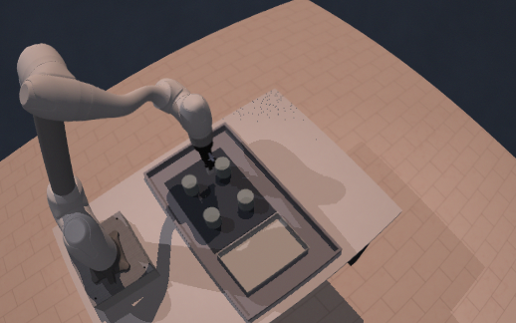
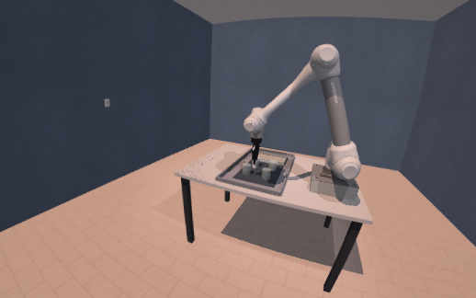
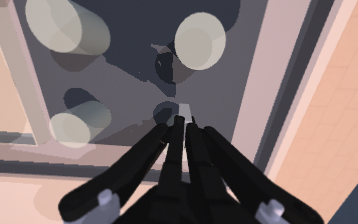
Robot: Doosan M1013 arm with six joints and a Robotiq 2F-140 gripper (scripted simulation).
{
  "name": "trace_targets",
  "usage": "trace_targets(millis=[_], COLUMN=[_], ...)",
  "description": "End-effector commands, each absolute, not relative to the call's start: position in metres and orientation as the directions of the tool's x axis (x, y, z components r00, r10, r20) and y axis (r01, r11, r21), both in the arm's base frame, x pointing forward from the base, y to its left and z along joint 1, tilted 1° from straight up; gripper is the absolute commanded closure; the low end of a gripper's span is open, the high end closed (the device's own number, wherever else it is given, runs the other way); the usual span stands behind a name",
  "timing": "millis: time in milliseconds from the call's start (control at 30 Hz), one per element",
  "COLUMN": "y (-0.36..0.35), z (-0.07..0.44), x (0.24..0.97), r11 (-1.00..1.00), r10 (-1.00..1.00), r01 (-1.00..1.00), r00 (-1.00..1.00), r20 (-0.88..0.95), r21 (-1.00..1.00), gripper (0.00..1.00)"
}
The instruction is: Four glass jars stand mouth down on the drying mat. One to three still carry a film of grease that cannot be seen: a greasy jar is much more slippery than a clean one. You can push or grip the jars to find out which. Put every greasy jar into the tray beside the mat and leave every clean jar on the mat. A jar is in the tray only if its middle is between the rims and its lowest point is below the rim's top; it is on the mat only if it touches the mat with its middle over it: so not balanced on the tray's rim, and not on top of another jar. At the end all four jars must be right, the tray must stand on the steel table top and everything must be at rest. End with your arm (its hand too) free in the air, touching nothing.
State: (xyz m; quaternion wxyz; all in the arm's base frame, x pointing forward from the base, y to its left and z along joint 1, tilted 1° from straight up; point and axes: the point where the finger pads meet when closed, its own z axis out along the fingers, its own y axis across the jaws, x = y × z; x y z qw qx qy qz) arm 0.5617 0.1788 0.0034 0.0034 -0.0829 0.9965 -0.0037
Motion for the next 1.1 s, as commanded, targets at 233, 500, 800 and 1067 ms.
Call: trace_targets(millis=[233,500,800,1067], y=[0.1766,0.1766,0.1766,0.1766], z=[-0.0007,-0.0007,-0.0007,-0.0007], x=[0.548,0.548,0.548,0.548], r11=[0.986,0.986,0.986,0.986], r10=[-0.165,-0.165,-0.165,-0.165], r01=[-0.165,-0.165,-0.165,-0.165], r00=[-0.986,-0.986,-0.986,-0.986], r20=[-0.006,-0.006,-0.006,-0.006], r21=[-0.008,-0.008,-0.008,-0.008], gripper=[1.0,1.0,1.0,1.0])
